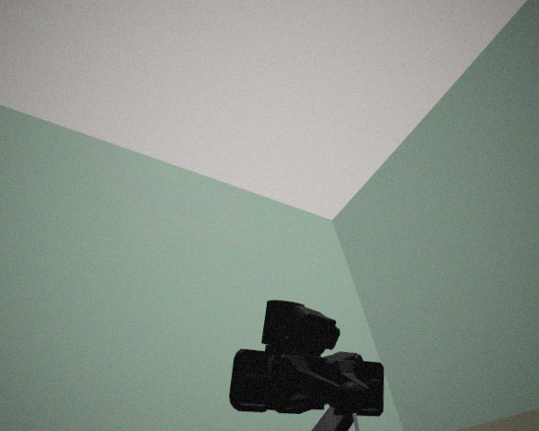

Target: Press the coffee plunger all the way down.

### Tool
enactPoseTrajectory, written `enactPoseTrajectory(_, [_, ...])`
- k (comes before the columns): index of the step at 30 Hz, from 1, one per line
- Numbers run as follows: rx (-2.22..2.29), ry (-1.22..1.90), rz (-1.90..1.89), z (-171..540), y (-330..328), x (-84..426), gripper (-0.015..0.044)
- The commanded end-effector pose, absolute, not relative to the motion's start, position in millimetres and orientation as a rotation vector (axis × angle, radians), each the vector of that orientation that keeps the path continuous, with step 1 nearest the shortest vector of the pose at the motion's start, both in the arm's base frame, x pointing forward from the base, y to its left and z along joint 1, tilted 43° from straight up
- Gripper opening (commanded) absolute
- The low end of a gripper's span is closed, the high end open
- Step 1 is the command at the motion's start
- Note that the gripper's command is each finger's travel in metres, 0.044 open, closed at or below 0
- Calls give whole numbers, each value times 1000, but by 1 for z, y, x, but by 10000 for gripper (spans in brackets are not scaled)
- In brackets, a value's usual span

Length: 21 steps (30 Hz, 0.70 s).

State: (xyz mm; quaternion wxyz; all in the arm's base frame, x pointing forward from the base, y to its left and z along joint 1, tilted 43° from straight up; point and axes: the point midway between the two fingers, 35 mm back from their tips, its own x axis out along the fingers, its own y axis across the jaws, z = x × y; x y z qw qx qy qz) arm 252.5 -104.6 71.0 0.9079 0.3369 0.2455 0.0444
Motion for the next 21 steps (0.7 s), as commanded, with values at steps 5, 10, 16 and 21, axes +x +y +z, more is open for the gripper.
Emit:
enactPoseTrajectory(5, [741, 550, 100, 55, -91, 253, 113])
enactPoseTrajectory(10, [740, 550, 101, 55, -92, 255, 113])
enactPoseTrajectory(16, [740, 550, 101, 55, -93, 257, 113])
enactPoseTrajectory(21, [740, 549, 101, 54, -93, 258, 113])
